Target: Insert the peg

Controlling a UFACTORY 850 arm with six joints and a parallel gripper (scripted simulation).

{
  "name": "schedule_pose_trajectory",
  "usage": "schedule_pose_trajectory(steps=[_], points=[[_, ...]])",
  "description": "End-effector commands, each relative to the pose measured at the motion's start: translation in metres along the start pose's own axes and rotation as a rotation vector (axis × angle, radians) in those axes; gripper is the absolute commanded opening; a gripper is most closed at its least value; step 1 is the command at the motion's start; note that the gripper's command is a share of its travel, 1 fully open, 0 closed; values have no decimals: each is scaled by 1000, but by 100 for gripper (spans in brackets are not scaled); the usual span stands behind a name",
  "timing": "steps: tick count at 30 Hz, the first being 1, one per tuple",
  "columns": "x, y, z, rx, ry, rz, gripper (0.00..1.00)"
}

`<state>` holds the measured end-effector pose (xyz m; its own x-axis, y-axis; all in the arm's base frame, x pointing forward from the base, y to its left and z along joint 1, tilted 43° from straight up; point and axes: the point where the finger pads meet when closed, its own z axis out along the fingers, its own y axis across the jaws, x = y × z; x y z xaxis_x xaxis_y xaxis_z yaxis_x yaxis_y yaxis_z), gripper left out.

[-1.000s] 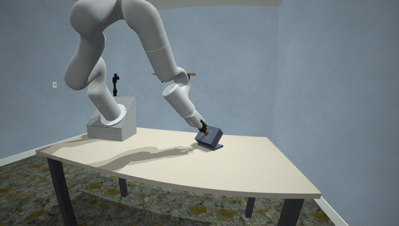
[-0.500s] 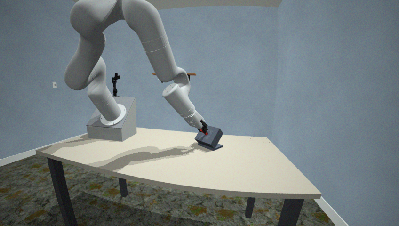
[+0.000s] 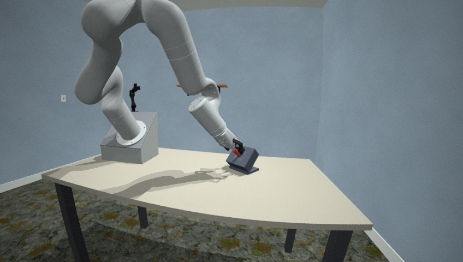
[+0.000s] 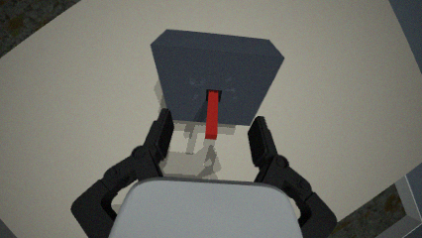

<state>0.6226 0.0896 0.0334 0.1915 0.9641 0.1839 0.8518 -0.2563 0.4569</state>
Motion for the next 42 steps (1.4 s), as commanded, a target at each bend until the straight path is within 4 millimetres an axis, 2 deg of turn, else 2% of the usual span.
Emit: schedule_pose_trajectory(steps=[1,4,31,42], points=[[1,1,-5,-1,1,0,100],[1,1,-8,-1,1,0,100],[1,1,-88,-2,1,0,100],[1,2,-95,-2,1,0,100]])
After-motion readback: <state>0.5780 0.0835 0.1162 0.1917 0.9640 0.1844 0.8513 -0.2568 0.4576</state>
